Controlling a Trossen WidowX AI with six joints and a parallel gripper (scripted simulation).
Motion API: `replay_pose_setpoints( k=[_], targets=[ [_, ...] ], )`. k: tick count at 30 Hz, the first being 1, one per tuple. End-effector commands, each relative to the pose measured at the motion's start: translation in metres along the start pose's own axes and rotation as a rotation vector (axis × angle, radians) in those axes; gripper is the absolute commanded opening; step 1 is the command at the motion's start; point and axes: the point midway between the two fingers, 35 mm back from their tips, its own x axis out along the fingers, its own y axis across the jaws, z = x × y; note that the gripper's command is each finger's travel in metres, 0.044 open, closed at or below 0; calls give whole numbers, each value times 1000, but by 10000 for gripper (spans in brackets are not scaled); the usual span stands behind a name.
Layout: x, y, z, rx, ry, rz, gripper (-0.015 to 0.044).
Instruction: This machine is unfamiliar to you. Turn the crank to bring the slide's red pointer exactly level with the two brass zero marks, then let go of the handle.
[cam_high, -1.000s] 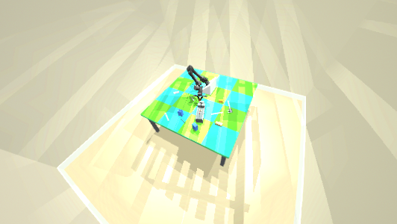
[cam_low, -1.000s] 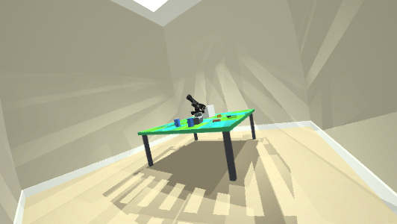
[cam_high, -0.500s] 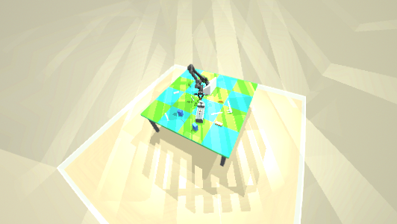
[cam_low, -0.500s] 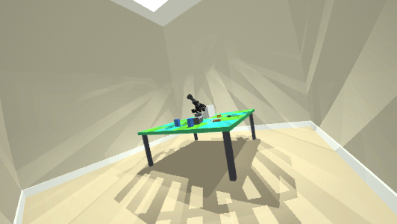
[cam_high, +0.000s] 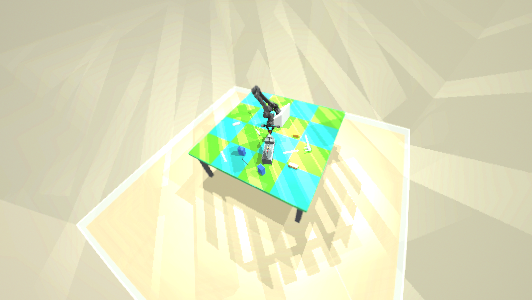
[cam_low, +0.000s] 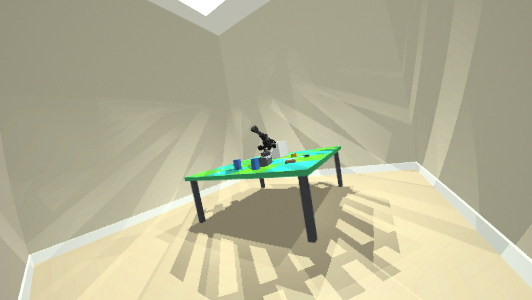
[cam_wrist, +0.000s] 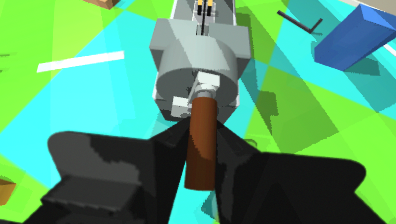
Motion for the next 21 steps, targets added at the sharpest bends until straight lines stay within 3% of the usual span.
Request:
replay_pose_setpoints(
  k=[1, 21],
  targets=[
    [-2, 9, 1, -10, -8, 17, 0],
    [0, 15, 0, -10, -8, 18, 0]
  ],
)
